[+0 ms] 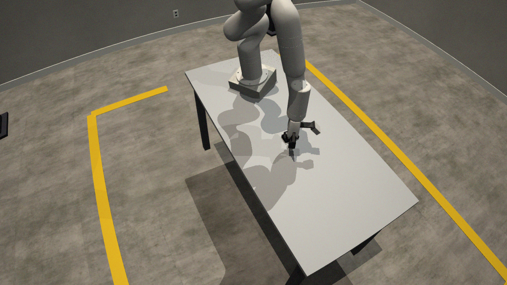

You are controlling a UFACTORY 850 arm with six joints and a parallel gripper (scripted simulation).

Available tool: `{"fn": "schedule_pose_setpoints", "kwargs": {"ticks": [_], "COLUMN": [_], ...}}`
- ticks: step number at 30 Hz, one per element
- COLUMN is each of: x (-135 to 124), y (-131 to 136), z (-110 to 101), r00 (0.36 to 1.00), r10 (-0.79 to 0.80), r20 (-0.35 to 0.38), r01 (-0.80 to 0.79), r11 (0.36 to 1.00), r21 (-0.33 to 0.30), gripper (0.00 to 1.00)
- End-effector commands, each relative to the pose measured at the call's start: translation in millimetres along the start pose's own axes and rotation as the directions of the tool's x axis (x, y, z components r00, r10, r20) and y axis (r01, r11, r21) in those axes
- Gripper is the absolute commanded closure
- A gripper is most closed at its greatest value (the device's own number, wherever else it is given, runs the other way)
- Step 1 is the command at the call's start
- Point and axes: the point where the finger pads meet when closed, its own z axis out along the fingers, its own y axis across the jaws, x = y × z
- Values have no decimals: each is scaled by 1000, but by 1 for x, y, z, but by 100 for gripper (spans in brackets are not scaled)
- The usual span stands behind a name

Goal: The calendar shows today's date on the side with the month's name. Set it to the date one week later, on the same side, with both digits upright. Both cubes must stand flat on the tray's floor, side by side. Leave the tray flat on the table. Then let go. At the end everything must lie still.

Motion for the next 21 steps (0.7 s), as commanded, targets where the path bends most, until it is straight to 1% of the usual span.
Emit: {"fn": "schedule_pose_setpoints", "kwargs": {"ticks": [1,3,6,9,11,15,21], "x": [-1,-1,-2,-6,-8,-8,-8], "y": [11,11,15,33,38,38,38], "z": [0,0,0,1,1,2,8], "r00": [1000,1000,997,997,997,997,997], "r10": [-16,-16,-73,-75,-75,-75,-75], "r20": [6,6,5,5,5,5,5], "r01": [16,16,73,75,75,75,75], "r11": [999,999,997,997,997,997,997], "r21": [28,28,28,28,28,28,28], "gripper": [0,0,0,0,0,0,0]}}
